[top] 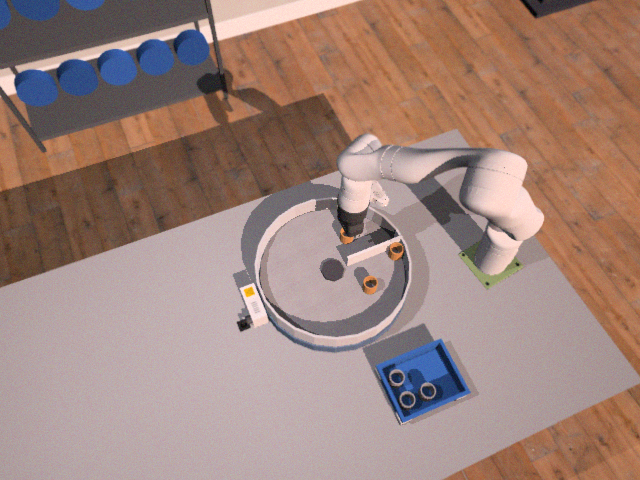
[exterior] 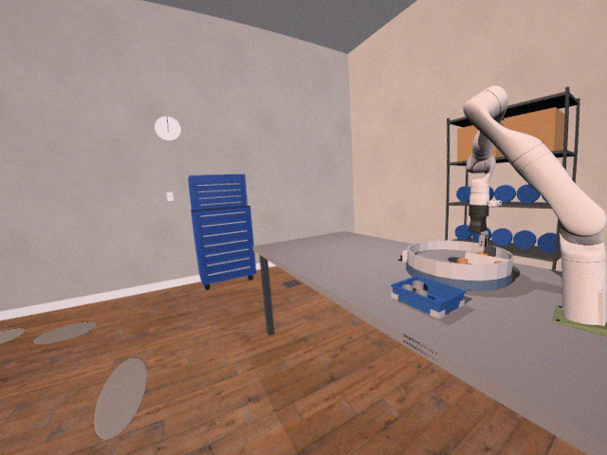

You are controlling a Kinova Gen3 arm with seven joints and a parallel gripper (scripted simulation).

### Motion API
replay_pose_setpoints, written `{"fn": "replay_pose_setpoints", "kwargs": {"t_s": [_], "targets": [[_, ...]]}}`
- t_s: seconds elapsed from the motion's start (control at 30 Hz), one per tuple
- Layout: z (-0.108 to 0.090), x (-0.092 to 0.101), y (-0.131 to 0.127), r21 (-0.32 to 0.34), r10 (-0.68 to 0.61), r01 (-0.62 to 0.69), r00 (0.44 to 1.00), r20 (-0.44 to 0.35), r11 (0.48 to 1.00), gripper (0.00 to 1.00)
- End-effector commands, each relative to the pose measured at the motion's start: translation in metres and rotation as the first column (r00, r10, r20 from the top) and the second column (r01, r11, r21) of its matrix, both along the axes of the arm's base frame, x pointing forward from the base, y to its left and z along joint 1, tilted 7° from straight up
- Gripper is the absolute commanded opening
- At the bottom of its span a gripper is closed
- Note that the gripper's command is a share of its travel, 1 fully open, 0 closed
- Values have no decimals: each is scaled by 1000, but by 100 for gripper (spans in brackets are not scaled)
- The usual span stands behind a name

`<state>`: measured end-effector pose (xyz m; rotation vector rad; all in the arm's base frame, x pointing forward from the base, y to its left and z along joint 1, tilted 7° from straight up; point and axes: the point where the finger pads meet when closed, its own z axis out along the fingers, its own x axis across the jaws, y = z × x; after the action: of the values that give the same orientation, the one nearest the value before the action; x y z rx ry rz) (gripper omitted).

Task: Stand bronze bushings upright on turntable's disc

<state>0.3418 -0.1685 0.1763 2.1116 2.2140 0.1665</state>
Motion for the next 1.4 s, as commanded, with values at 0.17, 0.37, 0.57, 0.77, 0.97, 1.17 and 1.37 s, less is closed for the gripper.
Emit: {"fn": "replay_pose_setpoints", "kwargs": {"t_s": [0.17,0.37,0.57,0.77,0.97,1.17,1.37], "targets": [[14,-1,0,0,-2,2,1000,1,1000,100],[48,-6,-1,1,-2,2,1000,1,1000,100],[87,-11,-2,1,-1,1,1000,1,1000,100],[97,-12,-2,1,-1,1,1000,1,1000,100],[97,-13,-2,1,-1,1,1000,0,1000,100],[97,-13,-2,1,-1,1,1000,0,1000,100],[97,-13,-2,1,-1,1,1000,0,1000,100]]}}
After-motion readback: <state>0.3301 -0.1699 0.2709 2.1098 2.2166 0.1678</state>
